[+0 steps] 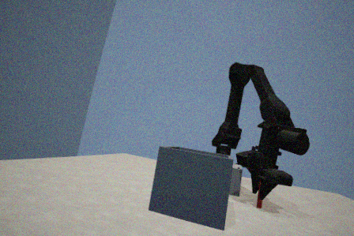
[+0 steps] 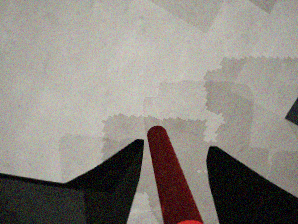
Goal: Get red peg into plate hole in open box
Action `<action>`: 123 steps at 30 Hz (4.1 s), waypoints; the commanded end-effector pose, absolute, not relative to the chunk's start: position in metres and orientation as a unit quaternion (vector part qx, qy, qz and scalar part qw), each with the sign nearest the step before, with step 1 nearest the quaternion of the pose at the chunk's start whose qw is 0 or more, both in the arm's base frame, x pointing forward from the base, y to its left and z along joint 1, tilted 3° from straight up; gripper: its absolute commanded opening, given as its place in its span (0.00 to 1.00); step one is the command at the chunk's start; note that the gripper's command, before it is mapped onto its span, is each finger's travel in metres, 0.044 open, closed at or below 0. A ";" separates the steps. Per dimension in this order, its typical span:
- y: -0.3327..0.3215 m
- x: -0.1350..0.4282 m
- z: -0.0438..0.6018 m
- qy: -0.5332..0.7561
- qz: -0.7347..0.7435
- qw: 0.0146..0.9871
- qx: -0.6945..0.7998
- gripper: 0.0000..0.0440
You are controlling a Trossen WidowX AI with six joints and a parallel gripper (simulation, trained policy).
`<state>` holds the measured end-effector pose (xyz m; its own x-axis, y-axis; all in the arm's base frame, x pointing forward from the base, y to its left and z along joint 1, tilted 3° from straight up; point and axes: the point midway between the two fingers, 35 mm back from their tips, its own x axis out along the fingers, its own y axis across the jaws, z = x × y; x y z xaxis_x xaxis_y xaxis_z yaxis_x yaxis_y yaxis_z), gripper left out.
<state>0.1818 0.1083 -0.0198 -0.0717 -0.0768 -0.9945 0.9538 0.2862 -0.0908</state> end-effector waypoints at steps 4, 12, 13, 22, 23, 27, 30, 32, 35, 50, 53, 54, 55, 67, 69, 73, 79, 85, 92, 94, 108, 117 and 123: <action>0.114 0.186 -0.028 0.583 -0.441 0.567 0.378 0.07; 0.119 0.195 -0.018 0.577 -0.425 0.573 0.398 0.01; 0.119 0.196 -0.016 0.576 -0.423 0.573 0.402 0.00; 0.124 0.209 0.008 0.560 -0.405 0.574 0.438 0.00; 0.124 0.211 0.011 0.558 -0.403 0.575 0.442 0.00; 0.126 0.219 0.024 0.550 -0.391 0.578 0.459 0.00; 0.126 0.225 0.036 0.544 -0.380 0.582 0.470 0.00; 0.126 0.229 0.044 0.540 -0.373 0.585 0.477 0.00; 0.125 0.236 0.057 0.533 -0.363 0.590 0.485 0.00; 0.092 0.265 0.122 0.495 -0.345 0.623 0.498 0.00; 0.080 0.268 0.132 0.488 -0.350 0.627 0.496 0.00; 0.077 0.269 0.134 0.486 -0.352 0.628 0.496 0.00; 0.073 0.270 0.137 0.484 -0.354 0.629 0.495 0.00; 0.028 0.277 0.147 0.466 -0.386 0.631 0.485 0.00; 0.021 0.277 0.147 0.465 -0.392 0.630 0.483 0.00; 0.009 0.278 0.146 0.464 -0.402 0.627 0.480 0.00; -0.007 0.280 0.143 0.466 -0.413 0.622 0.475 0.00; -0.021 0.283 0.139 0.470 -0.421 0.616 0.472 0.00; -0.035 0.287 0.133 0.475 -0.427 0.611 0.468 0.00; -0.040 0.288 0.129 0.477 -0.429 0.609 0.467 0.00; -0.062 0.296 0.096 0.490 -0.436 0.595 0.465 0.00; -0.072 0.304 0.078 0.494 -0.431 0.594 0.466 0.00; -0.077 0.307 0.065 0.500 -0.427 0.594 0.463 0.00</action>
<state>0.3060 -0.0757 0.0730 0.1412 -0.0523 -0.9886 0.9721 0.1963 0.1284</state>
